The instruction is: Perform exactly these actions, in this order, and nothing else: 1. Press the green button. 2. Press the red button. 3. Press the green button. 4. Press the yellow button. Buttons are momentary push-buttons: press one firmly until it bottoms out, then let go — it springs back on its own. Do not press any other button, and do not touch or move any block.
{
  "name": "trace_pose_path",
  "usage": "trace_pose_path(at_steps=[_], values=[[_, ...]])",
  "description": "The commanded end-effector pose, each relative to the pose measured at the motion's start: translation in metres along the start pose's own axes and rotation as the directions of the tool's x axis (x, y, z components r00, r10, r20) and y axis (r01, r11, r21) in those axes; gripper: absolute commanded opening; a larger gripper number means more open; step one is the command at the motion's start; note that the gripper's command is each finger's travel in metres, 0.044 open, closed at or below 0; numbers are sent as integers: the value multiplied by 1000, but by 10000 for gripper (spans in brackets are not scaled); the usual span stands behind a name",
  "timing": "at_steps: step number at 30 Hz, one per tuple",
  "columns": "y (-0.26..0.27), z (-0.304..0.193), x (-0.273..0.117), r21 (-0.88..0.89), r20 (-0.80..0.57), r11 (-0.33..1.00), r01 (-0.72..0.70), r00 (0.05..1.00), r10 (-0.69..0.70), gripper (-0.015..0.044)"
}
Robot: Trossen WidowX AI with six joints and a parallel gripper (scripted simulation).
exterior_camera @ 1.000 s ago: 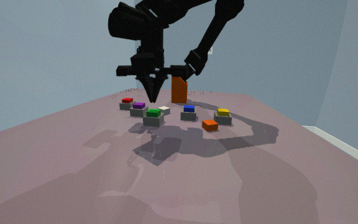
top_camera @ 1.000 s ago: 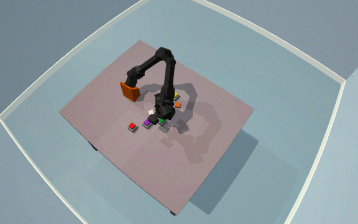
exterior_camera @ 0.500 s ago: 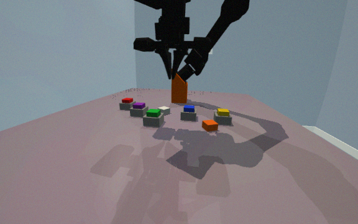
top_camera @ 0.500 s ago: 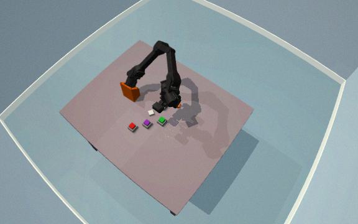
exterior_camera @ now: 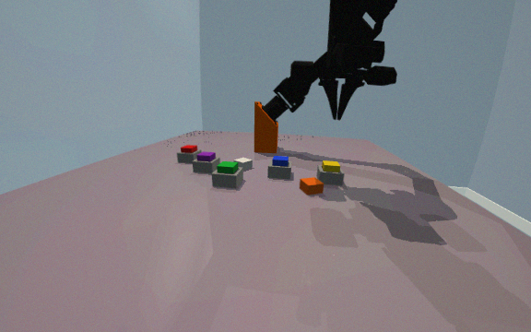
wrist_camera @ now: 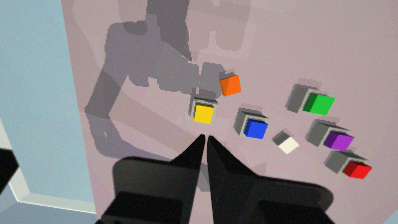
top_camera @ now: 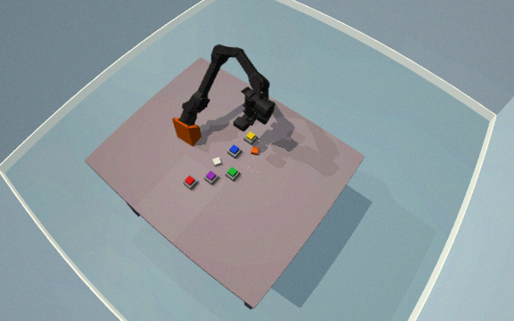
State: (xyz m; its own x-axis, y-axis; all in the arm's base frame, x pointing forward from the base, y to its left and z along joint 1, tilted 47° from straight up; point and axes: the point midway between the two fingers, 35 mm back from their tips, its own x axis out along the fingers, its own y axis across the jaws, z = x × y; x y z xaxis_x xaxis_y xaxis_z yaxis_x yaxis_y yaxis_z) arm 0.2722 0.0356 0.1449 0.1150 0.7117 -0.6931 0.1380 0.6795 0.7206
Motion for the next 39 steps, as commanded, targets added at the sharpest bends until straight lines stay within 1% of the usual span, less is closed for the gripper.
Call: trace_pose_path(at_steps=[1,4,6,11,29,39], values=[[0,-2,12,12,-9,1000,-3,1000,3,20],[0,-3,53,11,-8,1000,-5,1000,5,20],[1,-4,63,11,-9,1000,-7,1000,8,20],[1,-4,66,11,-9,1000,-7,1000,7,20],[1,-4,94,11,-8,1000,-9,1000,9,20],[1,-4,95,11,-9,1000,-9,1000,9,20]])
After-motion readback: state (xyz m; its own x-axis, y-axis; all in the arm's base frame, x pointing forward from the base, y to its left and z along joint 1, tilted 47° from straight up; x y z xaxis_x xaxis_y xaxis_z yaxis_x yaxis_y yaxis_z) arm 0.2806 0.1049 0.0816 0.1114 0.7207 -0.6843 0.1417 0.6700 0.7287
